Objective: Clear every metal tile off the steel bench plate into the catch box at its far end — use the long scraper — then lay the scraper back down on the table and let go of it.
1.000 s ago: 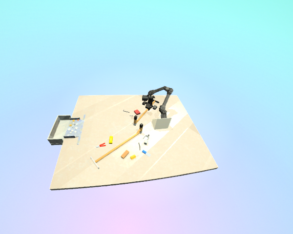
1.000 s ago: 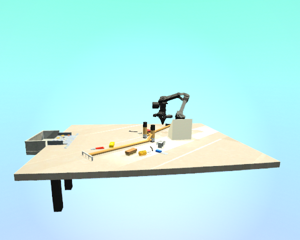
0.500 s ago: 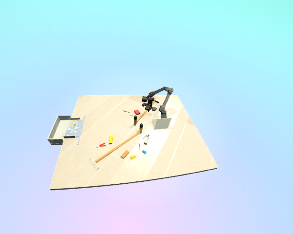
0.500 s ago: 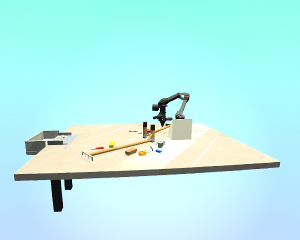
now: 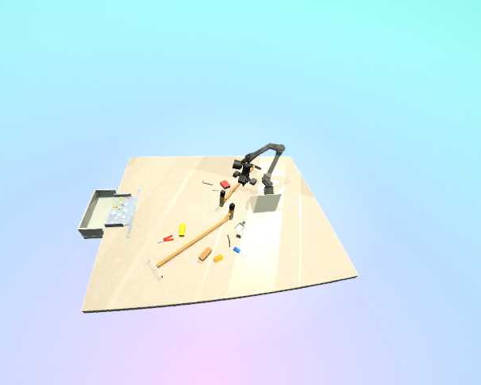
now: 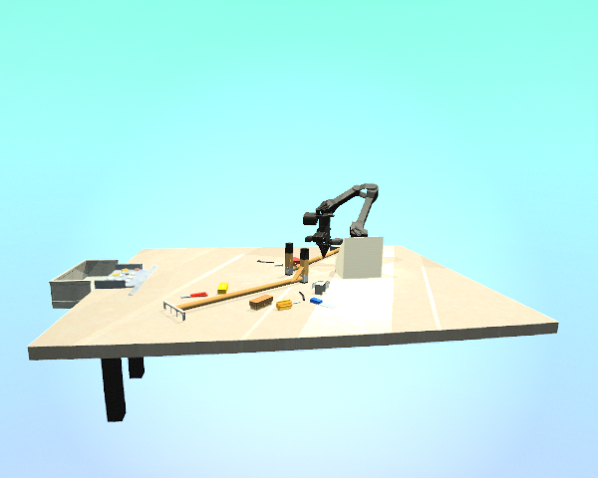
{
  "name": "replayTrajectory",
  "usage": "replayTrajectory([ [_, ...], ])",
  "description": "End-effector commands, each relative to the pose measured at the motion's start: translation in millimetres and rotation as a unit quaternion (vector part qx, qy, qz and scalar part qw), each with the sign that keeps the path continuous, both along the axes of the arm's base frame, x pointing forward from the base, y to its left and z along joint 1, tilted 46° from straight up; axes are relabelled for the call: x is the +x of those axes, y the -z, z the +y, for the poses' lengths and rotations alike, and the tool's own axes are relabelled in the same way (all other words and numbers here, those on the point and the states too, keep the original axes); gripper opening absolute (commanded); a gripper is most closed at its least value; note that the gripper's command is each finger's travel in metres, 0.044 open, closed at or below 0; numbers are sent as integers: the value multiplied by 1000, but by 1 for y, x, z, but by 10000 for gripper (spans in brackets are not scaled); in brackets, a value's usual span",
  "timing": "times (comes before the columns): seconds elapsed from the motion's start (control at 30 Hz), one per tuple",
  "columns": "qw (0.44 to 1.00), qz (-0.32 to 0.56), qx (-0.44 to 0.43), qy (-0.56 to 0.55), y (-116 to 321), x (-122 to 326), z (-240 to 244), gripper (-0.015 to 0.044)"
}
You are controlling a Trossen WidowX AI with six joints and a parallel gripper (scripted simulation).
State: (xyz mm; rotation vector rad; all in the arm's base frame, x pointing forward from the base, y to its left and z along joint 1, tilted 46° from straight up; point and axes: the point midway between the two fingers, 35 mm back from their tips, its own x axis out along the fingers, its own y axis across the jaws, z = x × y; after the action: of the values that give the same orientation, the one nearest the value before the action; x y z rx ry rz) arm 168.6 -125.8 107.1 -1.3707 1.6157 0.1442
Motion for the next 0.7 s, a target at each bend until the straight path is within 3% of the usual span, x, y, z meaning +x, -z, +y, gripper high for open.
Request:
replayTrajectory([
  [0.0,1000,3,-1,-1,6,-2,-6,0],
  [0.67,1000,3,-13,-3,15,-2,-25,0],
])
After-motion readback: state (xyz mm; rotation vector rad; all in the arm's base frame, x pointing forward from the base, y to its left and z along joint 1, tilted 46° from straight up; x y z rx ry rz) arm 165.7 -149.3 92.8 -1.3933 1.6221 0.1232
